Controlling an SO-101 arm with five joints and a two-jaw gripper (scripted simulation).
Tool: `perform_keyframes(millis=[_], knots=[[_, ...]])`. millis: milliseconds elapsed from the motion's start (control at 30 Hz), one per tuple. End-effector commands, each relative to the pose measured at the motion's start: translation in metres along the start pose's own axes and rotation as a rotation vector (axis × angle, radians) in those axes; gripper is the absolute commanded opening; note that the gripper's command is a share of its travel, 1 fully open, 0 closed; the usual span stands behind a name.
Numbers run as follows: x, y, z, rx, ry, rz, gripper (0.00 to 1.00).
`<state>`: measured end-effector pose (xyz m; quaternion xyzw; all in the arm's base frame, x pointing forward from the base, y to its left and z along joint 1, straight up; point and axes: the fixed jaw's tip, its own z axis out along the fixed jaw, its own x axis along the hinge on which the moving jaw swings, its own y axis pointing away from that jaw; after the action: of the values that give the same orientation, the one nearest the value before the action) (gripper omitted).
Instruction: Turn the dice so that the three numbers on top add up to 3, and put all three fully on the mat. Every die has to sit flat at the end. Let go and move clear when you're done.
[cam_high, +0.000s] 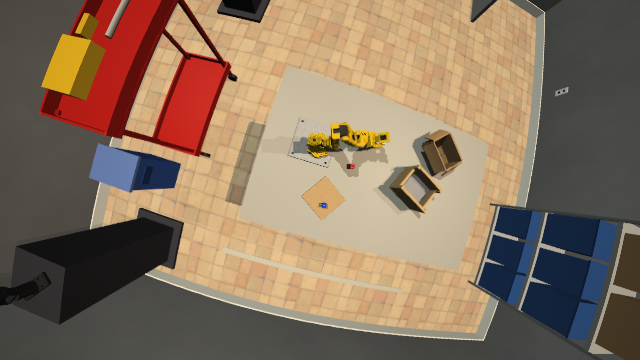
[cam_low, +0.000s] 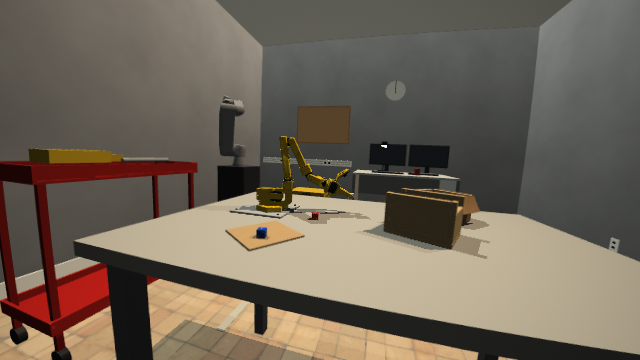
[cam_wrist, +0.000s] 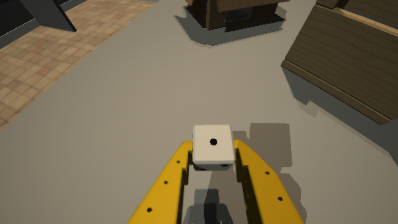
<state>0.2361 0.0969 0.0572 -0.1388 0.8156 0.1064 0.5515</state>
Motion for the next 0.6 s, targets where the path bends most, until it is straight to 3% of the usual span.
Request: perform_keyframes(millis=[0,567], knots=[[0.0052,0.0009,-0.0012,-0.003,0.016,-0.009,0.00],[0.0084,-0.0010,-0.0035,0.003,0.021,-0.023,0.00]])
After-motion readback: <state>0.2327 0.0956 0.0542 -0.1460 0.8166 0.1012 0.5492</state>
